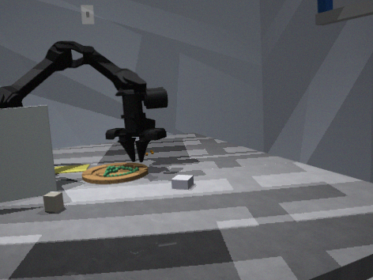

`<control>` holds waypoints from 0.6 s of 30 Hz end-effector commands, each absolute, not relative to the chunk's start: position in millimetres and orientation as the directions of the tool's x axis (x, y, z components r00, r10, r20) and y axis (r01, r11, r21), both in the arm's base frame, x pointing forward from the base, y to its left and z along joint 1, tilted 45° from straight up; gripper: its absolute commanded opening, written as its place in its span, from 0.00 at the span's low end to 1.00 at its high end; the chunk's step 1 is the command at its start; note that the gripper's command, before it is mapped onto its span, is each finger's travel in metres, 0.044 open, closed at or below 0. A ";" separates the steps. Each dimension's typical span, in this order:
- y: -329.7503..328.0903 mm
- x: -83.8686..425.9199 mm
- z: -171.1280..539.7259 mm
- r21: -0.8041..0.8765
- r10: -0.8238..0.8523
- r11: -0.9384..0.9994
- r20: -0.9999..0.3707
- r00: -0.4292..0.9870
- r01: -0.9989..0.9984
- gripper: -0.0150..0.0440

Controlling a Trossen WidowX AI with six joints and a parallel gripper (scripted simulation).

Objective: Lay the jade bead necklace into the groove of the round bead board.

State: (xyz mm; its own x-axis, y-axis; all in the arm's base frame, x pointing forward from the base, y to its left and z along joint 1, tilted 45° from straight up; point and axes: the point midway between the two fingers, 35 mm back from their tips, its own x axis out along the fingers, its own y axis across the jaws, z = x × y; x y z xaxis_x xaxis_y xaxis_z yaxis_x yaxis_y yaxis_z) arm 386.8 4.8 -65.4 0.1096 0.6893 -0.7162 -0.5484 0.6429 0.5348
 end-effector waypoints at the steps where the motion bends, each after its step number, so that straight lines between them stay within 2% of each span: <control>1: 11.8 385.0 -71.9 0.547 0.695 0.640 -0.711 0.103 -0.540 0.46; 16: 21.7 385.2 -81.1 0.552 0.698 0.637 -0.709 0.101 -0.538 0.46; 18: 19.7 386.8 -79.9 0.542 0.693 0.639 -0.714 0.103 -0.545 0.37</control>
State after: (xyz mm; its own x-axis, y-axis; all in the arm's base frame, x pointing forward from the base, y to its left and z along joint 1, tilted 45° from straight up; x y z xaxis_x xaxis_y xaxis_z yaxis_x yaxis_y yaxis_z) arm 386.7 19.8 -80.1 0.1025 0.6929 -0.7137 -0.5450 0.6393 0.5425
